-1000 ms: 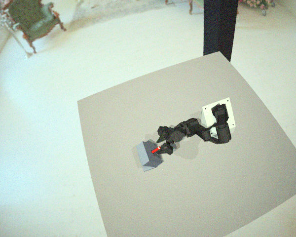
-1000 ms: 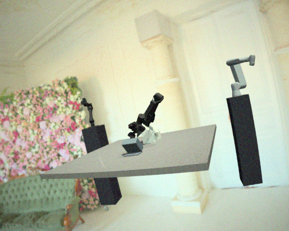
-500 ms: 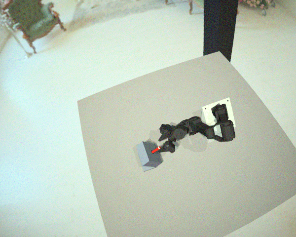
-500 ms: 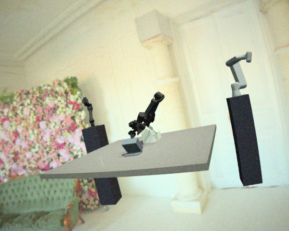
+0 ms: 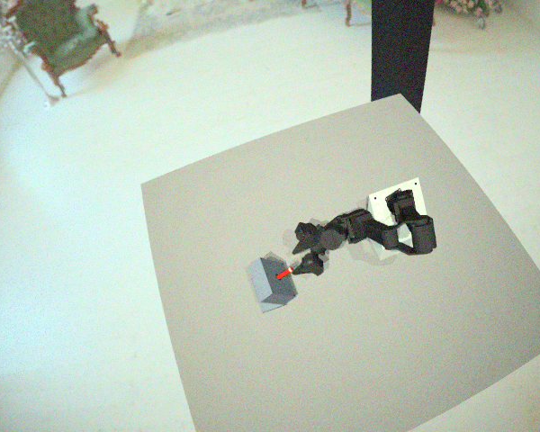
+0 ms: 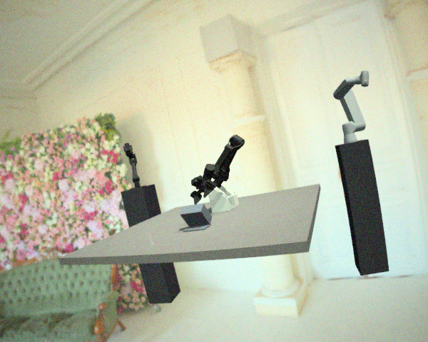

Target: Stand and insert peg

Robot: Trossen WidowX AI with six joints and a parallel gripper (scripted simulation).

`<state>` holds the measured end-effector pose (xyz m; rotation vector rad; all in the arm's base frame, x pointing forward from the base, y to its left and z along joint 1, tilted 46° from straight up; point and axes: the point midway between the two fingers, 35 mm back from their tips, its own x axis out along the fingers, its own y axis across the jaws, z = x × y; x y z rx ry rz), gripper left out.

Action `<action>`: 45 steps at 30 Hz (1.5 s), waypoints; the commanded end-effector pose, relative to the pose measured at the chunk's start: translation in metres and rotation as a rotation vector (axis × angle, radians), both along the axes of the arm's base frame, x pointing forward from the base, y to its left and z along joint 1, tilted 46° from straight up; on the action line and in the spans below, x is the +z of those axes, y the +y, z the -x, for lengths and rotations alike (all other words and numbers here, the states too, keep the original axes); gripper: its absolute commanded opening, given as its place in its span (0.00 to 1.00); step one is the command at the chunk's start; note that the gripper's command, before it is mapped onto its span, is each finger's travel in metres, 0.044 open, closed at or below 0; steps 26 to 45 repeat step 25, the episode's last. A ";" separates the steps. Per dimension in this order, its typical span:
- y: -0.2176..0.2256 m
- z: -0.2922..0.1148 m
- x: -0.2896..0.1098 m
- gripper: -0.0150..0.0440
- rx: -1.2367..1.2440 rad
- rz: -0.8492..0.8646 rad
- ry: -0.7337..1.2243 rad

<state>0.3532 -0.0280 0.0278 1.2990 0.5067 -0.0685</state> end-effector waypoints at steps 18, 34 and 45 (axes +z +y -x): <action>-0.007 0.021 0.010 1.00 -0.001 0.003 -0.006; -0.008 0.027 0.012 1.00 -0.002 0.002 -0.006; -0.008 0.027 0.012 1.00 -0.002 0.002 -0.006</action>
